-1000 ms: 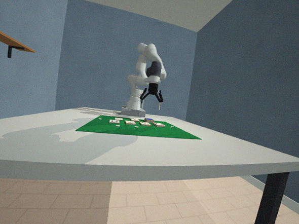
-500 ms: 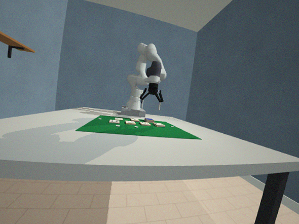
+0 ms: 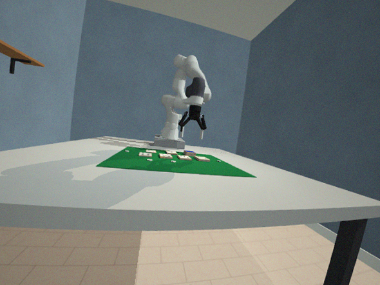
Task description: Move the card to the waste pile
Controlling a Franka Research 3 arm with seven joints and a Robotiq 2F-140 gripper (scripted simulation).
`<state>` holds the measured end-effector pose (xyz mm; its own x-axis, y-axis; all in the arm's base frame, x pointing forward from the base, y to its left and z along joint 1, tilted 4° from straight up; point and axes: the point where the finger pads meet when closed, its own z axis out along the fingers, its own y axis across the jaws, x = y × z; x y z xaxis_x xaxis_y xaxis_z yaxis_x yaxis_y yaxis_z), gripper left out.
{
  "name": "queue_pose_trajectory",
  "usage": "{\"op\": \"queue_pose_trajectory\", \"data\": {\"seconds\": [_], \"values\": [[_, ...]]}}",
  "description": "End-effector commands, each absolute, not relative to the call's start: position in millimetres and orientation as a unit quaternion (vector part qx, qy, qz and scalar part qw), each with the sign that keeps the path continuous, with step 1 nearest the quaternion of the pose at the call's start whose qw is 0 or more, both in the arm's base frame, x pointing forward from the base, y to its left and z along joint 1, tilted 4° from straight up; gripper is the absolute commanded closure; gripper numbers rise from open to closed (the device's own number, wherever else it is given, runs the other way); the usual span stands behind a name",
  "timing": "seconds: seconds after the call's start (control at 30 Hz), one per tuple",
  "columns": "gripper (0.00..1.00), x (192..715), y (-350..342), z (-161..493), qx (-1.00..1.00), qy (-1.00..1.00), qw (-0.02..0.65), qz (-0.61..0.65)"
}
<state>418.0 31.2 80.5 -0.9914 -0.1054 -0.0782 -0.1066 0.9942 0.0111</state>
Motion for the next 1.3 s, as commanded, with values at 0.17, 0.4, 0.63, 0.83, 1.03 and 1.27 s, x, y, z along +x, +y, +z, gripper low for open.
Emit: {"op": "queue_pose_trajectory", "data": {"seconds": [0.17,0.4,0.63,0.83,1.03,1.27], "values": [[0.0,419.5,31.0,82.0,-0.263,0.964,0.041,-0.001],[0.0,418.8,30.8,81.2,-0.346,0.937,0.041,-0.003],[0.0,417.9,30.5,79.6,-0.448,0.893,0.04,-0.005],[0.0,417.5,30.4,79.0,-0.523,0.851,0.038,-0.007],[0.5,417.5,30.4,78.9,-0.592,0.805,0.037,-0.009],[0.5,417.9,30.4,75.5,-0.671,0.741,0.034,-0.012]]}}
